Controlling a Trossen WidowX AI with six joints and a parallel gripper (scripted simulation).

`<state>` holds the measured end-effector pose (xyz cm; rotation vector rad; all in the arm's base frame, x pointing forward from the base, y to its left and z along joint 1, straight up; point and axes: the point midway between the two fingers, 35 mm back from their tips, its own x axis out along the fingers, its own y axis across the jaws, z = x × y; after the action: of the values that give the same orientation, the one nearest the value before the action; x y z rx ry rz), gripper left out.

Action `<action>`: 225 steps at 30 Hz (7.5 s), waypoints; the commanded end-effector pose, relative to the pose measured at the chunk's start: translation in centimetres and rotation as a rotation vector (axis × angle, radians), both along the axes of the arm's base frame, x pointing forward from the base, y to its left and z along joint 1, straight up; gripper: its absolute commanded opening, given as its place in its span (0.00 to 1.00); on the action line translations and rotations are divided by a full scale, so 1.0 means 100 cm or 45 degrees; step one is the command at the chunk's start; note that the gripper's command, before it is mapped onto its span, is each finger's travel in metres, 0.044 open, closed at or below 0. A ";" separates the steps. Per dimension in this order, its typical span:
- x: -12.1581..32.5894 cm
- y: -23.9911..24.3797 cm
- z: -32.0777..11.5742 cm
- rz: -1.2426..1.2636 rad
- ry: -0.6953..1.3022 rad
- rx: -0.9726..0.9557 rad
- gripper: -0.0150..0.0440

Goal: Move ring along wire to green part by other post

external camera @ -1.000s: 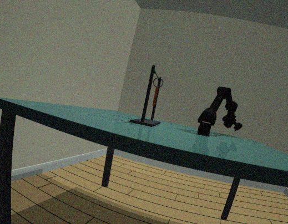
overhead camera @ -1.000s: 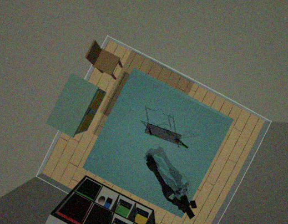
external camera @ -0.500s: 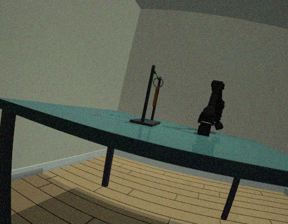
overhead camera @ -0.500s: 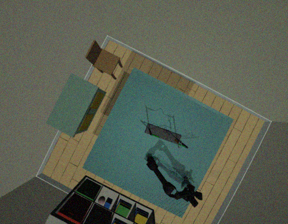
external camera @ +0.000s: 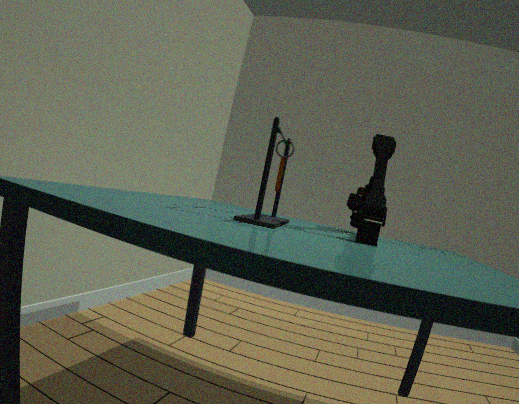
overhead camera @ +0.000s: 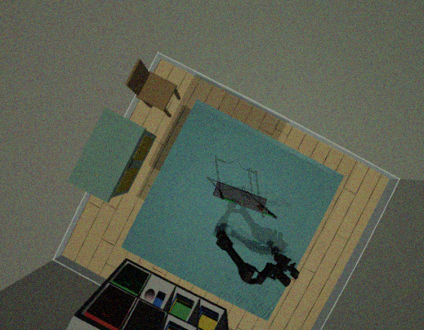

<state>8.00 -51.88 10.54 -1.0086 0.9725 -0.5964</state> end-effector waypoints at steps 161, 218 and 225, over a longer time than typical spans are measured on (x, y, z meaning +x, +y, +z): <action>0.267 0.414 0.025 0.860 -1.068 1.366 0.00; 0.264 0.437 0.043 0.863 -1.073 1.377 0.00; 0.263 0.445 0.042 0.859 -1.077 1.381 0.00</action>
<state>34.42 -7.85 14.73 -0.0171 0.0698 0.1383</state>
